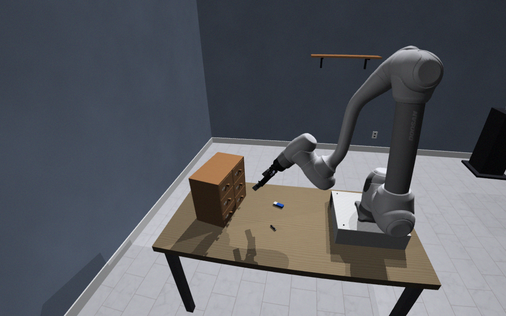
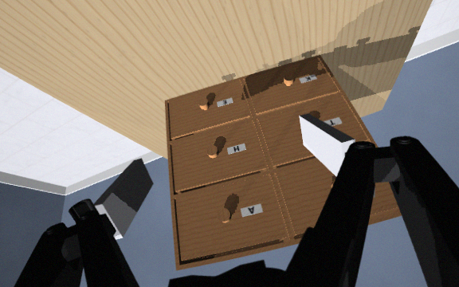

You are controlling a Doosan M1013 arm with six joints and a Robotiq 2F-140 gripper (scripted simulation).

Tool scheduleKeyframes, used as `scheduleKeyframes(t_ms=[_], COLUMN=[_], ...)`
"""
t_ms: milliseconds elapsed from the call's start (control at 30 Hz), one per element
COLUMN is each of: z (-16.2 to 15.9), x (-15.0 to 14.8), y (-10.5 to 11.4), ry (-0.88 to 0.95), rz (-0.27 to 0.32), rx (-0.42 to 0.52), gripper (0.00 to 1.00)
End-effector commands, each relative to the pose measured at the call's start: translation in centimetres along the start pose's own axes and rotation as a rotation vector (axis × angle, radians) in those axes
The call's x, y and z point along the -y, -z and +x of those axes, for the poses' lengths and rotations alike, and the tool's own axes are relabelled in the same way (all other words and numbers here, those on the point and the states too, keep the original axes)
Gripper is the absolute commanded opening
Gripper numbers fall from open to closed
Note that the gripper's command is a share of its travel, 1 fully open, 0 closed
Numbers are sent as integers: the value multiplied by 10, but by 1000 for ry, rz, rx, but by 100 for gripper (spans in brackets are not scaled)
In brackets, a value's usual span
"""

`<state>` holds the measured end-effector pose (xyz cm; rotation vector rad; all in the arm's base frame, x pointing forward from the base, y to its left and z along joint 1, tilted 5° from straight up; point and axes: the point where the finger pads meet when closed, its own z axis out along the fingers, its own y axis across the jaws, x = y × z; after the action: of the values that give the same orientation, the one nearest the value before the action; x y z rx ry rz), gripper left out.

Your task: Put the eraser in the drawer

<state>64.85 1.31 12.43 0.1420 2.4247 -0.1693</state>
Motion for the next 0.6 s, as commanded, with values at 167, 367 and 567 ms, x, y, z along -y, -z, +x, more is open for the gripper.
scheduleKeyframes(t_ms=[167, 367, 567], z=[-1, 0, 1], x=[1, 1, 1], y=[23, 32, 40], ry=[11, 11, 16], rz=[5, 26, 21], rx=[-302, -390, -543], gripper=[100, 100, 100])
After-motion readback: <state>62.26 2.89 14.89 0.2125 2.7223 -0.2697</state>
